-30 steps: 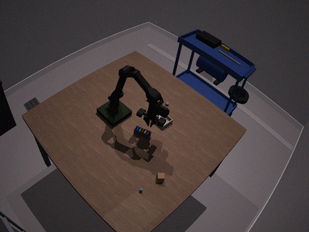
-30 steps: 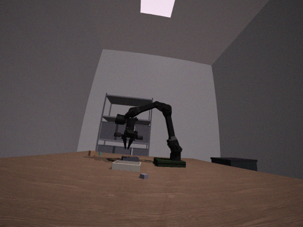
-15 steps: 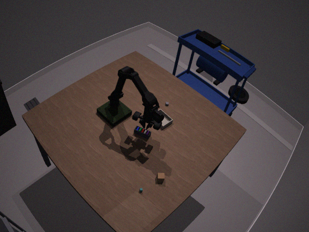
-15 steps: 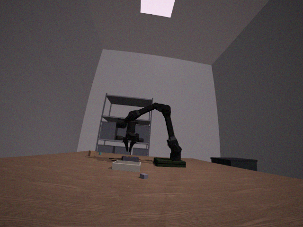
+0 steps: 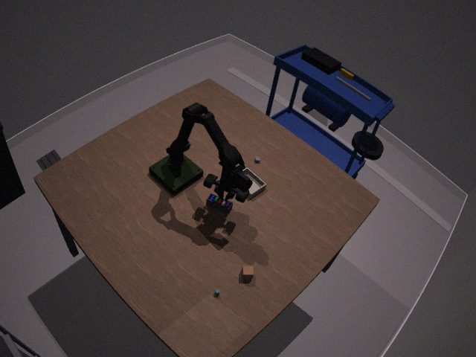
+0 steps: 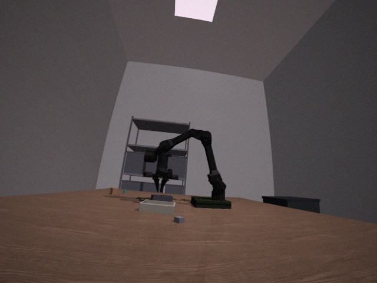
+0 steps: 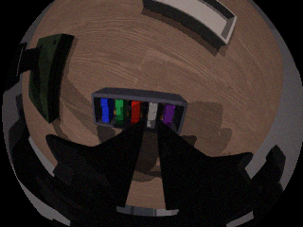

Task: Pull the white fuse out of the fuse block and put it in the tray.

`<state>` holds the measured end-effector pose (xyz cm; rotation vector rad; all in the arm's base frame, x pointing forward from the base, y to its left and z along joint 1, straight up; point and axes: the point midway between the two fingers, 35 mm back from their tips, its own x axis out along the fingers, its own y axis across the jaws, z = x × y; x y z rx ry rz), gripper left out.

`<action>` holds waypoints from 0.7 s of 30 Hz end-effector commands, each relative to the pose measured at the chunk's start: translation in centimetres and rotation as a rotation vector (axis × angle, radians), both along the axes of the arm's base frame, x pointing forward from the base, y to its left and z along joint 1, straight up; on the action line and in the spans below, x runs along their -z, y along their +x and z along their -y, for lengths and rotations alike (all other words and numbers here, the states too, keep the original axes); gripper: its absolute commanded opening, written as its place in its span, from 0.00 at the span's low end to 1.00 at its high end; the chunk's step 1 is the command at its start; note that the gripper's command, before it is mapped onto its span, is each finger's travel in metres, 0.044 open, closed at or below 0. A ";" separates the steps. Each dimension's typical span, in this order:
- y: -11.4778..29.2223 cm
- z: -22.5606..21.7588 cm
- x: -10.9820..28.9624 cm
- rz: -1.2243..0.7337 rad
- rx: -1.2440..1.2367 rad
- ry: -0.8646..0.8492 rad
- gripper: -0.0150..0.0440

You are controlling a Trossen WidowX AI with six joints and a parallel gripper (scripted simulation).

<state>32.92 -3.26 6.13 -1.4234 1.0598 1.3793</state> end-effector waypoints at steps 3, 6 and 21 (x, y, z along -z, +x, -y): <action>0.0 -0.1 0.6 -0.001 -0.004 0.007 0.37; 0.0 -0.1 0.9 -0.001 -0.004 0.007 0.37; 0.0 -0.1 1.3 -0.001 -0.004 0.007 0.37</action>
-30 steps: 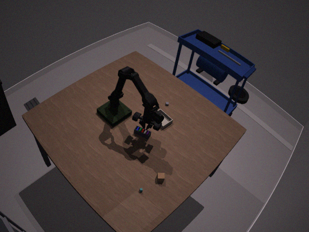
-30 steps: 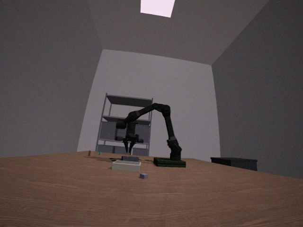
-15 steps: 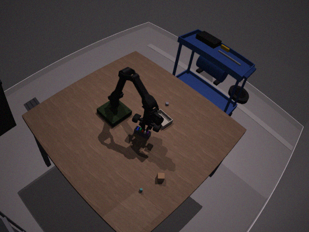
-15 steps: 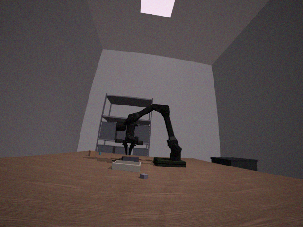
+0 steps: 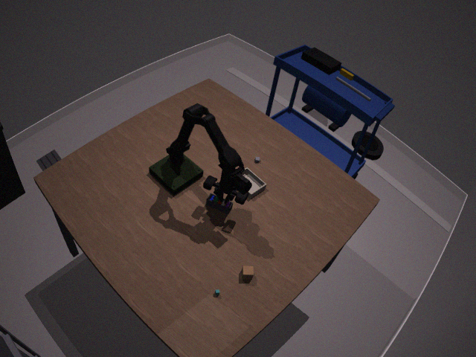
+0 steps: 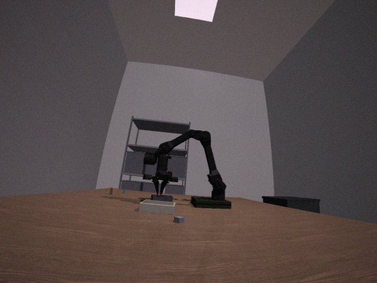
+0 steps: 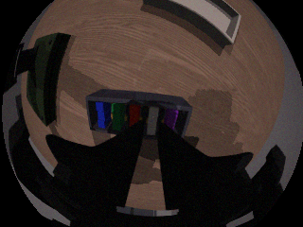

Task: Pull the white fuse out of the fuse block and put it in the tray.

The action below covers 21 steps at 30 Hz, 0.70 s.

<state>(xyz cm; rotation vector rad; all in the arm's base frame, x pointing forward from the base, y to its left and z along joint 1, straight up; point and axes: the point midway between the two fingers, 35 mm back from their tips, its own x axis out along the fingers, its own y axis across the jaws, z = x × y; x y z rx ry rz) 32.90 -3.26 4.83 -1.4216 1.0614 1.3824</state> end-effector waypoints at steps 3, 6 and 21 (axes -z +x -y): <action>0.0 -0.1 0.1 0.002 -0.004 0.007 0.37; 0.0 -0.1 0.3 0.002 -0.004 0.007 0.37; 0.0 0.0 1.0 0.000 0.000 0.000 0.35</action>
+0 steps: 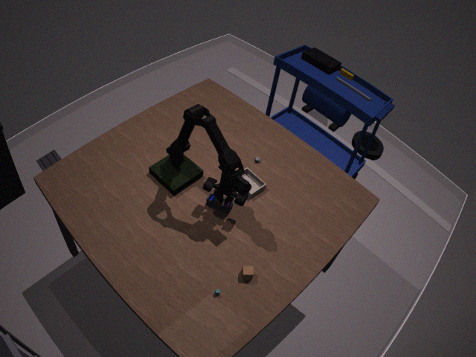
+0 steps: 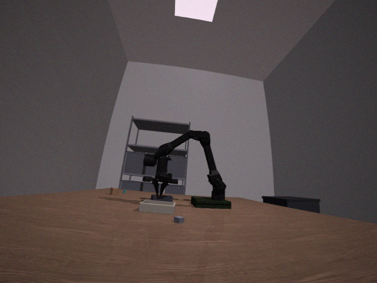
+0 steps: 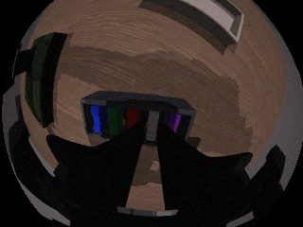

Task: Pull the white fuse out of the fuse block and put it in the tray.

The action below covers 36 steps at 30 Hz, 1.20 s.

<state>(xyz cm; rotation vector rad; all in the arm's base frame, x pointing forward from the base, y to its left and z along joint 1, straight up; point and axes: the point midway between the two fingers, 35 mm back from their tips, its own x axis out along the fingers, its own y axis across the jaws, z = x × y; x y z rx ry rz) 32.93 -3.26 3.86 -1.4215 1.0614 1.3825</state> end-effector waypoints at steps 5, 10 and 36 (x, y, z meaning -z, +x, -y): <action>0.0 0.0 0.0 0.000 0.000 0.000 0.29; 0.0 0.0 0.0 0.000 0.000 0.000 0.25; 0.0 0.0 -1.2 0.001 -0.001 0.002 0.25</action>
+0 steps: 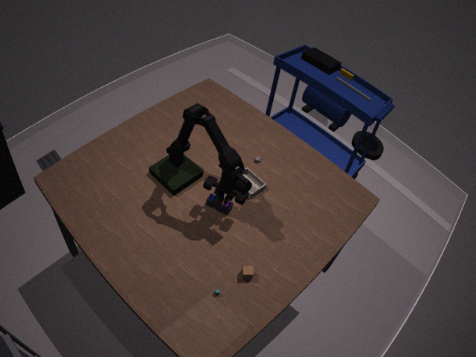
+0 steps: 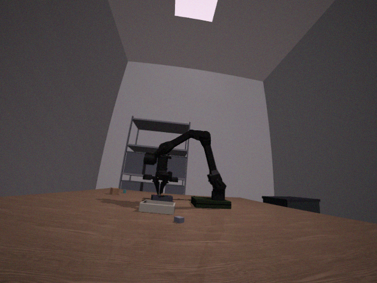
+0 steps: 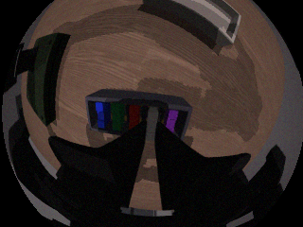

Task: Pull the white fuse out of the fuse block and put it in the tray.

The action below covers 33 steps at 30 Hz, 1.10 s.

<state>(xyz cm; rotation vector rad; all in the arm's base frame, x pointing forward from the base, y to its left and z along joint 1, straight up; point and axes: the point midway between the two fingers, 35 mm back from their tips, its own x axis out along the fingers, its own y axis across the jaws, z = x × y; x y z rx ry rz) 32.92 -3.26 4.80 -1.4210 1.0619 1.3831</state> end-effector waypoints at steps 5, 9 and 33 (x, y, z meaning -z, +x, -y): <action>0.0 0.0 -0.5 0.002 -0.001 0.002 0.25; 0.0 0.0 -0.7 0.002 -0.001 0.003 0.25; 0.0 -0.1 -1.8 0.002 -0.003 0.004 0.25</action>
